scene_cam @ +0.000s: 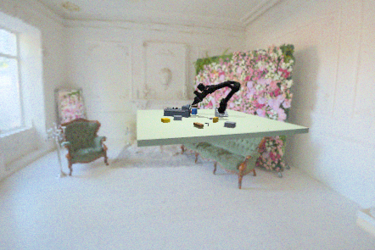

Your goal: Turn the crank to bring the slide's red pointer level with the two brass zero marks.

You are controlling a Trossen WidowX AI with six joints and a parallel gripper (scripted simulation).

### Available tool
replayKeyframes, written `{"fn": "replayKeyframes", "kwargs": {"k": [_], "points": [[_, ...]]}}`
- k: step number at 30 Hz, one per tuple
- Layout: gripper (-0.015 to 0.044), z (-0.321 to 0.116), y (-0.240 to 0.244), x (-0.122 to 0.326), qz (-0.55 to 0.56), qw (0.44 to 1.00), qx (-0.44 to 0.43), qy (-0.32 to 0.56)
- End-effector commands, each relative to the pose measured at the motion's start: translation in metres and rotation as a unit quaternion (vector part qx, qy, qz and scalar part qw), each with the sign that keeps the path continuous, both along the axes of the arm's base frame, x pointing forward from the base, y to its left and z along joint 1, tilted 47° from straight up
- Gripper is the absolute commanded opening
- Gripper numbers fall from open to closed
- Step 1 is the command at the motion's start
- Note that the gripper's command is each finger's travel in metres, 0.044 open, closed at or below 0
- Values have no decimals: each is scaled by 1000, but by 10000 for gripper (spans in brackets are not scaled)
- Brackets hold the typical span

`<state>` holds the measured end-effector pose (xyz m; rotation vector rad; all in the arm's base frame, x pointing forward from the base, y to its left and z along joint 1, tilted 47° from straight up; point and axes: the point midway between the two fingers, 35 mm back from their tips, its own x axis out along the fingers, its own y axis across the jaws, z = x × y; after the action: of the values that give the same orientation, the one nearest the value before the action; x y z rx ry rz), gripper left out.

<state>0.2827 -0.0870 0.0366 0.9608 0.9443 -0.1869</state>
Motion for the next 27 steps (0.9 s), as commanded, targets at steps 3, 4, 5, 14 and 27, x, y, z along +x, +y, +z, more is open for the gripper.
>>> {"fn": "replayKeyframes", "kwargs": {"k": [3,4,5,14,27], "points": [[440,-9,8,0,-3,1000,1,3],[440,-10,9,0,-3,1000,1,3],[440,-11,10,0,-3,1000,1,3],[440,-20,21,-1,-3,1000,2,2],[361,-28,30,-2,-3,1000,2,1]]}}
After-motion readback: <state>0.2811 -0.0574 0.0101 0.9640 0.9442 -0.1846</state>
